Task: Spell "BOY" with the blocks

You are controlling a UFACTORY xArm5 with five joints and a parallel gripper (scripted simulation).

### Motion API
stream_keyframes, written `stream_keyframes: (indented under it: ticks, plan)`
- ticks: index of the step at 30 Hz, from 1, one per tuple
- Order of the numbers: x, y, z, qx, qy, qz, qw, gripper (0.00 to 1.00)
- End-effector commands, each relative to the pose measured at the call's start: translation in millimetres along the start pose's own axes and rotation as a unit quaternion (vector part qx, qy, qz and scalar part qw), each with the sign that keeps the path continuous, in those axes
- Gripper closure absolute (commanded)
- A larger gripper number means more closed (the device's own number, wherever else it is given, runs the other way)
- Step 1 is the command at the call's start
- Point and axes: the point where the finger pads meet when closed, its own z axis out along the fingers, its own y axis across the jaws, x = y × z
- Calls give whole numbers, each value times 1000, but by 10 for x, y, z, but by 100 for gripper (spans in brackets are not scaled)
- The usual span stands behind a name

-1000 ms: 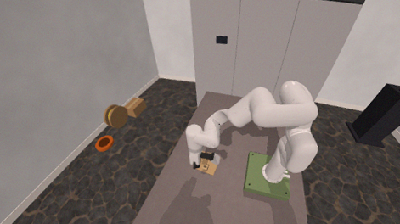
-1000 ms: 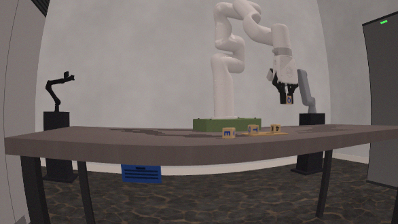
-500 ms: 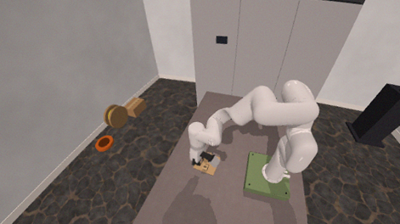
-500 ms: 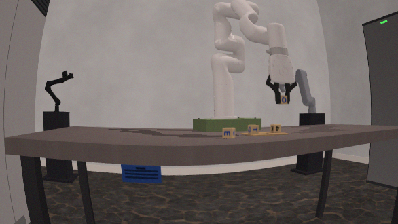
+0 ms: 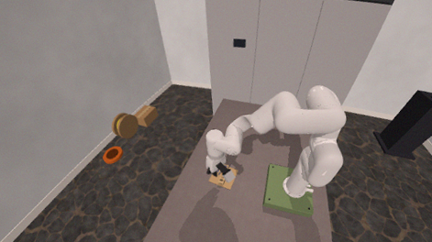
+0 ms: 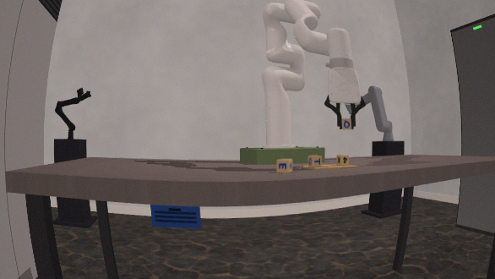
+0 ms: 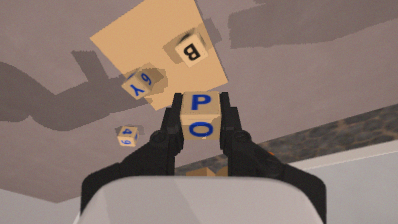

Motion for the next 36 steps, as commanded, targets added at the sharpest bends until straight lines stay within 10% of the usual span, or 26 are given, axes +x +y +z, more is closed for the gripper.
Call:
stream_keyframes:
  ticks: [1,27,36]
  plan:
    - [-20,-62,-14,-2,-2,69,998,73]
    - [-44,-330,-15,-2,-2,322,947,73]
    - [-48,-447,-14,-3,-2,428,904,73]
